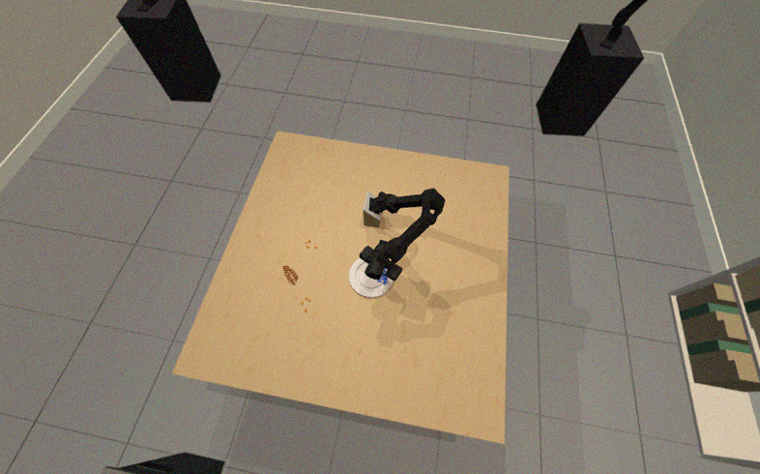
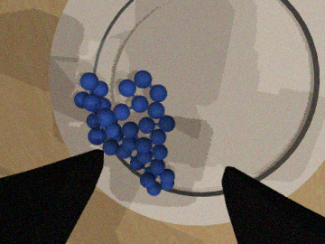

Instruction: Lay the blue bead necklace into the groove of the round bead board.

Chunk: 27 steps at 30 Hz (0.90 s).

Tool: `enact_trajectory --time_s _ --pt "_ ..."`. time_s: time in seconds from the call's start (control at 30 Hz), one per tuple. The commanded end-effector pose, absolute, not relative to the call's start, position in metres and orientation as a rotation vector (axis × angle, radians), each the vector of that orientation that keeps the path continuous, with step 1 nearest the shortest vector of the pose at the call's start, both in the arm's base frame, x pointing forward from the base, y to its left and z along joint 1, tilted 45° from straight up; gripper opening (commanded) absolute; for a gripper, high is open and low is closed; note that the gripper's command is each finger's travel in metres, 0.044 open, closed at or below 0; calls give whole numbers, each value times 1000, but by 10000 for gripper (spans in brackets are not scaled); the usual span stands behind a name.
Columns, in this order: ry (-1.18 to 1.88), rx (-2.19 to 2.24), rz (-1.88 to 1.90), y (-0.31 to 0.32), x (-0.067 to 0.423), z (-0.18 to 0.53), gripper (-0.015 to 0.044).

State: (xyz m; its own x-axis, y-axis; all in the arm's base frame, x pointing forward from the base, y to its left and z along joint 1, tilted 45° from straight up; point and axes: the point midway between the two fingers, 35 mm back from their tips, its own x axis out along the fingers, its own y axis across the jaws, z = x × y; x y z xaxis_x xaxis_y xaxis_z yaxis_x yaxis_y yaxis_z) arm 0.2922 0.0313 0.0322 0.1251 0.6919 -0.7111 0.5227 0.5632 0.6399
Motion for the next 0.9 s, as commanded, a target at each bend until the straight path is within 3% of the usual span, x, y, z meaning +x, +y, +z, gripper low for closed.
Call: enact_trajectory --time_s 0.0,0.87 --pt "1604 1472 -245 8 323 41 250" --pt "1597 1481 -251 15 327 33 250"
